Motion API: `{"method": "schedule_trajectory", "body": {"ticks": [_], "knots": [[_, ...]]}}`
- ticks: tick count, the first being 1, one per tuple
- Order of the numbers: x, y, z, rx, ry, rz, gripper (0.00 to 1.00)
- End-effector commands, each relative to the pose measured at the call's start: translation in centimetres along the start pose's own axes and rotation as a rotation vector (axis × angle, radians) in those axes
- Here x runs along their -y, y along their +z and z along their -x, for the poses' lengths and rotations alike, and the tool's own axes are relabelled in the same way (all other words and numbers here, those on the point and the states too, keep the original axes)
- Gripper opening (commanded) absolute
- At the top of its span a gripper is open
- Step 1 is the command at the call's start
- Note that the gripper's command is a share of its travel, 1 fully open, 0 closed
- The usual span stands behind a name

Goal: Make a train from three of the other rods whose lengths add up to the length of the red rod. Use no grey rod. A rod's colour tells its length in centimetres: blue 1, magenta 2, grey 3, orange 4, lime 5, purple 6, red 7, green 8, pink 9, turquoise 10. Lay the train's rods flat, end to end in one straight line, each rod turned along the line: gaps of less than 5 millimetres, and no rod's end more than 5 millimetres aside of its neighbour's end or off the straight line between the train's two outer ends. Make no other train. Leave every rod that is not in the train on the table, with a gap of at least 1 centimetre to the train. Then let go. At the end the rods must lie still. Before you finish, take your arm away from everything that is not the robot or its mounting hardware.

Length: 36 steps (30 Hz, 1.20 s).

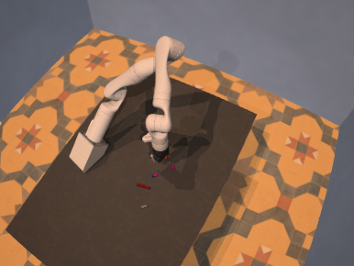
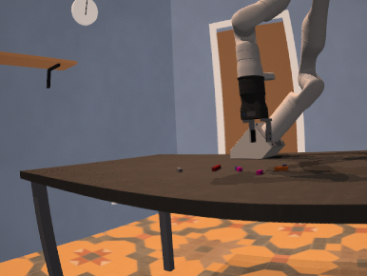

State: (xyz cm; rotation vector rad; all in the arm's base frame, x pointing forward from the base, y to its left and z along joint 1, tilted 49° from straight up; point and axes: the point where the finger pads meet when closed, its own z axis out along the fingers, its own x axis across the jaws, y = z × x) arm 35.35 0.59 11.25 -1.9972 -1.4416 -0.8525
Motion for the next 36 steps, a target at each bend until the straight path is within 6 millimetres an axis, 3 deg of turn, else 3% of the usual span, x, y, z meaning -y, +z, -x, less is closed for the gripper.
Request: {"method": "schedule_trajectory", "body": {"ticks": [1, 16, 36], "knots": [[0.2, 0.1, -0.4, 0.007, 0.005, -0.007, 1.00], [0.8, 0.6, -3.8, 0.005, 0.544, 0.001, 1.00], [0.8, 0.9, -6.0, -0.005, 0.900, 0.010, 1.00]]}}
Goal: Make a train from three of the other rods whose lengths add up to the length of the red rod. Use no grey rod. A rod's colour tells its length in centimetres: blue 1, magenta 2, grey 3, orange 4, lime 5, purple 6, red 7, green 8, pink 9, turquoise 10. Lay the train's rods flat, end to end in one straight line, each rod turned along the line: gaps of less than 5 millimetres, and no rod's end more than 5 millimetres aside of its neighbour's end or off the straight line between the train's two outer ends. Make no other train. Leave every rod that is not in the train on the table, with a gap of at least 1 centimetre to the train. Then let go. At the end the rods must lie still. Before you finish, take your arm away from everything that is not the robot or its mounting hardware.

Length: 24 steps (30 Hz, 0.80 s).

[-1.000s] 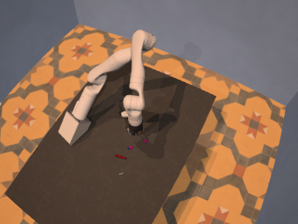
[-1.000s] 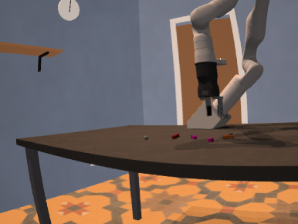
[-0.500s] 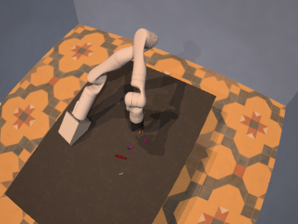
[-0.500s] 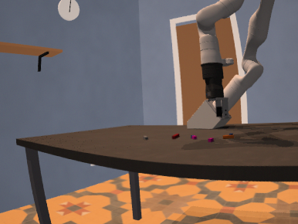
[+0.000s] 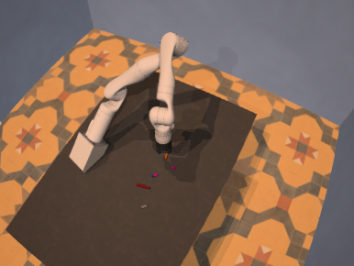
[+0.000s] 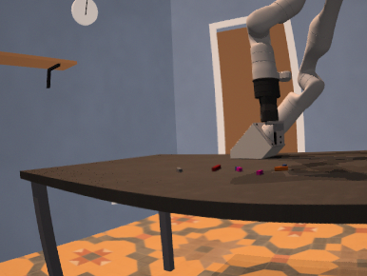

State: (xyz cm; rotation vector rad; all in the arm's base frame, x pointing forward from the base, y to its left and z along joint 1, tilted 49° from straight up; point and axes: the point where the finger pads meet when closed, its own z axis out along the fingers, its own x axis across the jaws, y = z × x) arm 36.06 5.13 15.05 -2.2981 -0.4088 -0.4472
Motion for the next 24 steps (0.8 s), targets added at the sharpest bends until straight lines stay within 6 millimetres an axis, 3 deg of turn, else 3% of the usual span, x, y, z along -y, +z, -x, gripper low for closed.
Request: {"method": "schedule_trajectory", "body": {"ticks": [1, 19, 20, 24], "knots": [[0.17, -0.01, -0.15, 0.000, 0.018, 0.002, 1.00], [0.46, 0.03, -0.41, -0.003, 0.087, 0.002, 1.00], [0.46, 0.03, -0.41, -0.003, 0.087, 0.002, 0.54], [0.46, 0.03, -0.41, -0.003, 0.087, 0.002, 0.54]]}}
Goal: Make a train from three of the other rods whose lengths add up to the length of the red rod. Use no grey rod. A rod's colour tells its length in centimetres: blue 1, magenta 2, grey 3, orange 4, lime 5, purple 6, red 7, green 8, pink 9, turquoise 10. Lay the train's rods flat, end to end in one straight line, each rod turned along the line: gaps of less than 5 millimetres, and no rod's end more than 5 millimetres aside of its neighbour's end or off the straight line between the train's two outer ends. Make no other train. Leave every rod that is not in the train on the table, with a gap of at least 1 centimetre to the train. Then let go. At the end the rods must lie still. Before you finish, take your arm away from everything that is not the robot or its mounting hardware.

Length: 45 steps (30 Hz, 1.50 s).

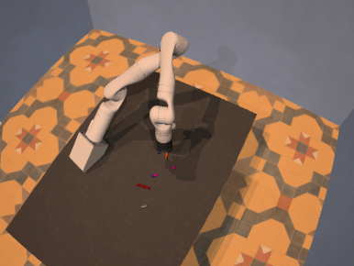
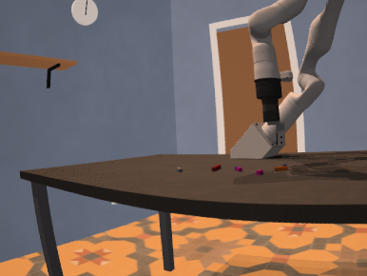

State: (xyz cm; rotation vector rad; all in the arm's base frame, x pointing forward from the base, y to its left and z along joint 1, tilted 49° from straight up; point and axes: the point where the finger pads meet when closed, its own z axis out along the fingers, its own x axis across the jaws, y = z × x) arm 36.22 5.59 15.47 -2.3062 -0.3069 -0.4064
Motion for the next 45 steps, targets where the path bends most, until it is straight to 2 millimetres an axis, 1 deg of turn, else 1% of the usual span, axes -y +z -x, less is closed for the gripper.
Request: {"method": "schedule_trajectory", "body": {"ticks": [1, 33, 45], "knots": [[-0.04, -0.05, -0.03, -0.001, 0.000, 0.001, 0.54], [-0.04, -0.04, -0.03, -0.001, 0.000, 0.001, 0.54], [-0.03, 0.45, -0.03, -0.001, 0.000, 0.001, 0.54]]}}
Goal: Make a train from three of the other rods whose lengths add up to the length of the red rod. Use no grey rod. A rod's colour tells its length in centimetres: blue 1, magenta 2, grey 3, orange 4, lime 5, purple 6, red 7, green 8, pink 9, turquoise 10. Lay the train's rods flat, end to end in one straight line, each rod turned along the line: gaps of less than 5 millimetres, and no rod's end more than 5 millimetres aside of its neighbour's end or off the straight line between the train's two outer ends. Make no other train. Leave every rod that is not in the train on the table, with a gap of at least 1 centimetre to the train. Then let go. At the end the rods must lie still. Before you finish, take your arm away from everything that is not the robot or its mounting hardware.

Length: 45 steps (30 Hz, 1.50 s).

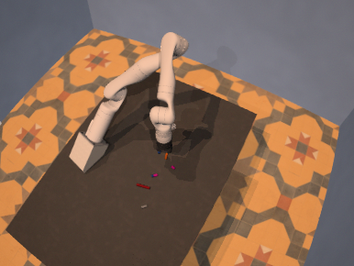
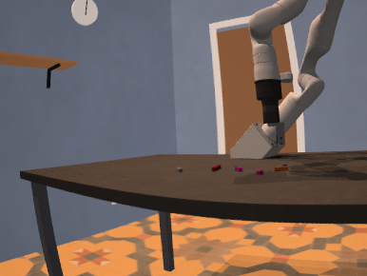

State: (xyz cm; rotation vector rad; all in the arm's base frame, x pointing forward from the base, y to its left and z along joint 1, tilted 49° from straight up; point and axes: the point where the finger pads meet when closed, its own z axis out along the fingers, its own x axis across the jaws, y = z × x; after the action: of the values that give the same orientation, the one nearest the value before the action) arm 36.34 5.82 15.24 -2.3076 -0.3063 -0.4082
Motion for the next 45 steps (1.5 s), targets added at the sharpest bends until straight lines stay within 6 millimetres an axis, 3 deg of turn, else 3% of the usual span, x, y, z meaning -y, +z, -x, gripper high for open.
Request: {"method": "schedule_trajectory", "body": {"ticks": [1, 30, 45], "knots": [[0.0, 0.2, 0.0, 0.000, 0.001, 0.000, 0.54], [0.0, 4.0, 0.0, 0.000, 0.001, 0.000, 0.54], [0.0, 4.7, 0.0, 0.000, 0.001, 0.000, 0.54]]}}
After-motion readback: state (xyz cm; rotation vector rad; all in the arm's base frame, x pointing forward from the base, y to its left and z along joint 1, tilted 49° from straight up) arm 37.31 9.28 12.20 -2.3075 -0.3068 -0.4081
